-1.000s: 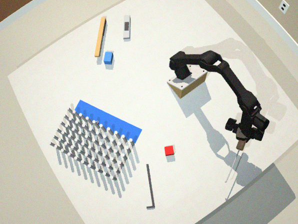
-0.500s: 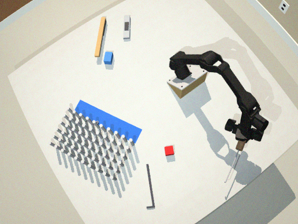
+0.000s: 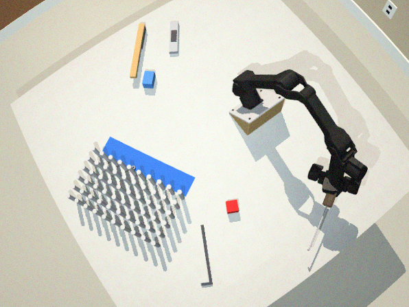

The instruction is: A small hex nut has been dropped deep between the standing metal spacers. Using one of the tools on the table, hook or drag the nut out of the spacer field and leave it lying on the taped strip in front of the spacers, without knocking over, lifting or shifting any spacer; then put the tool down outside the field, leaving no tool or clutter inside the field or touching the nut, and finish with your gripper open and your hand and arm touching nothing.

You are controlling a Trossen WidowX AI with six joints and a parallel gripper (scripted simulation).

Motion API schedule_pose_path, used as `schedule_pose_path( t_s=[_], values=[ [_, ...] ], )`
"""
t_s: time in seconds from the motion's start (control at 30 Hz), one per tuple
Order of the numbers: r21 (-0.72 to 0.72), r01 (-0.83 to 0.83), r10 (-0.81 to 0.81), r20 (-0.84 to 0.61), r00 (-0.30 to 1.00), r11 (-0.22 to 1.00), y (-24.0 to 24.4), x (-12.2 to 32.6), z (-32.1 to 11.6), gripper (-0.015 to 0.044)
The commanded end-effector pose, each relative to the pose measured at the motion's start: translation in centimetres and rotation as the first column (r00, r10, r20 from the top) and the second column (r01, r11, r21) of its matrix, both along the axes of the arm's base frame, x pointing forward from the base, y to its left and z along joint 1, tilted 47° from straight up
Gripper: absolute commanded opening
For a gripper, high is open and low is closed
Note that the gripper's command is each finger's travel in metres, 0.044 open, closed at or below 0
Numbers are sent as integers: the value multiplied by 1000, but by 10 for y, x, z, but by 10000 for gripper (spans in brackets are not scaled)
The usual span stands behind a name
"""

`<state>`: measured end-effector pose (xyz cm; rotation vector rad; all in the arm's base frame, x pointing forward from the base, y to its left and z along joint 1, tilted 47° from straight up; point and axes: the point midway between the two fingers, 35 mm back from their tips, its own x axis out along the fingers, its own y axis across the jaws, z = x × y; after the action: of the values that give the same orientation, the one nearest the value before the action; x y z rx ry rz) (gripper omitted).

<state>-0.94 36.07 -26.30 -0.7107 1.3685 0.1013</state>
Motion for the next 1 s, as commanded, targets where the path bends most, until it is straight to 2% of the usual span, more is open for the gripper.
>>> schedule_pose_path(
  t_s=[0.0, 0.97],
  values=[
    [2, 3, -3, 0, 1000, 1000, -2, 0, -2, 0],
    [2, 3, -3, -1, 1000, 1000, -19, 0, -16, 0]
  ],
)
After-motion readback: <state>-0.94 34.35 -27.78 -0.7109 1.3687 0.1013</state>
